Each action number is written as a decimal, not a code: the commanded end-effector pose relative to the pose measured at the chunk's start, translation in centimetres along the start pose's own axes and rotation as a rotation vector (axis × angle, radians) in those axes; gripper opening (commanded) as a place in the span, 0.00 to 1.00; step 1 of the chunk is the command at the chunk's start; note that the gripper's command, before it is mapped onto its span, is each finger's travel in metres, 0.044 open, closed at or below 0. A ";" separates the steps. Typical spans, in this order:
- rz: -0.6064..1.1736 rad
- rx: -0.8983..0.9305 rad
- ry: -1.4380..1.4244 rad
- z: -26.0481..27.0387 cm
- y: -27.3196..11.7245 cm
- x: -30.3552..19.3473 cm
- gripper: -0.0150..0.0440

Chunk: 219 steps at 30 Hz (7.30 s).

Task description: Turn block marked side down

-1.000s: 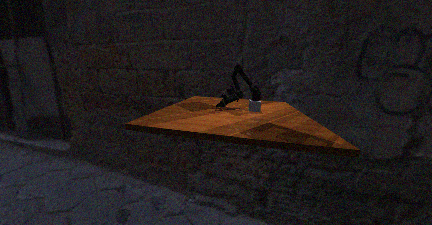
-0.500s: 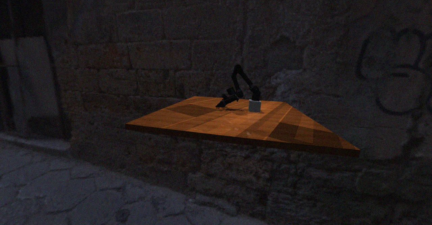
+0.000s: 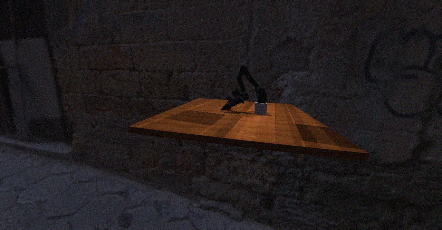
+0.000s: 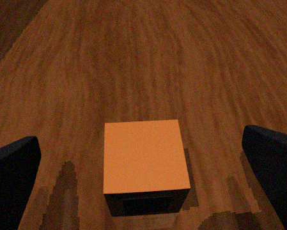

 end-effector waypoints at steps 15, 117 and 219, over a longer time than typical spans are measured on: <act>0.429 -0.056 0.009 1.6 -2.5 10.1 1.00; 1.025 -0.146 0.002 1.5 6.4 10.6 0.42; 0.022 -0.005 -0.001 0.2 1.5 0.9 0.25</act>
Point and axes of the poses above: the point midway between the two fingers, 35 mm back from their tips, its own y axis out along the fingers, its own z axis across the jaws, x = y × z, the point moved 10 cm from there along -y, back along the fingers, and after that the axes turned 8 degrees about y, right-handed, at the moved point
